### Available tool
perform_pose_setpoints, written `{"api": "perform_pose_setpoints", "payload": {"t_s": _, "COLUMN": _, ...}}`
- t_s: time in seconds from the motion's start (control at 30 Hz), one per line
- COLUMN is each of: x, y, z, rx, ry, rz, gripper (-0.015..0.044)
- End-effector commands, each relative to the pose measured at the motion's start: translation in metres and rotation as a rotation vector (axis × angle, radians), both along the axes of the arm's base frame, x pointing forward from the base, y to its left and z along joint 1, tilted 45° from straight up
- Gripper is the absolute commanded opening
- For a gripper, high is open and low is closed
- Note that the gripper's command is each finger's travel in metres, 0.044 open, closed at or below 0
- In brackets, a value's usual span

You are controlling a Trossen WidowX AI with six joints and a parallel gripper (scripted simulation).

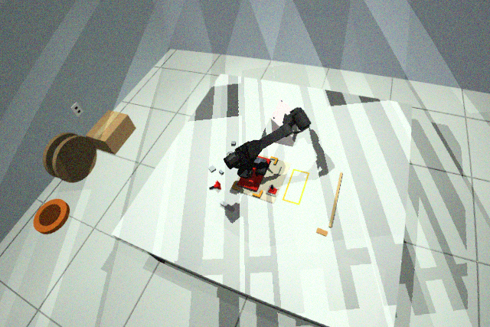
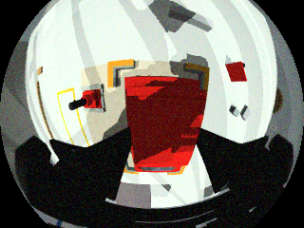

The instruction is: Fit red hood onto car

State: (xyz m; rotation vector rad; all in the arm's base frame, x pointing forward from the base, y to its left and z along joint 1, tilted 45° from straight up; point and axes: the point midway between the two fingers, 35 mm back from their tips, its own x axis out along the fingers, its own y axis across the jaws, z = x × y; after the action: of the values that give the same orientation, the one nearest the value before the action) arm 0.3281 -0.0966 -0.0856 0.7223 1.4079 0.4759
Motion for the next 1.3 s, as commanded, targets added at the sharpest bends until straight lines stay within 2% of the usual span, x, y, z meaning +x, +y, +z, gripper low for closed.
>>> {"api": "perform_pose_setpoints", "payload": {"t_s": 0.0, "x": 0.0007, "y": 0.0001, "z": 0.0004, "rx": 0.002, "ry": -0.001, "rz": -0.005, "gripper": 0.0}}
{"api": "perform_pose_setpoints", "payload": {"t_s": 1.27, "x": 0.0024, "y": 0.0079, "z": -0.0079, "rx": 0.002, "ry": -0.001, "rz": -0.005, "gripper": 0.0}}
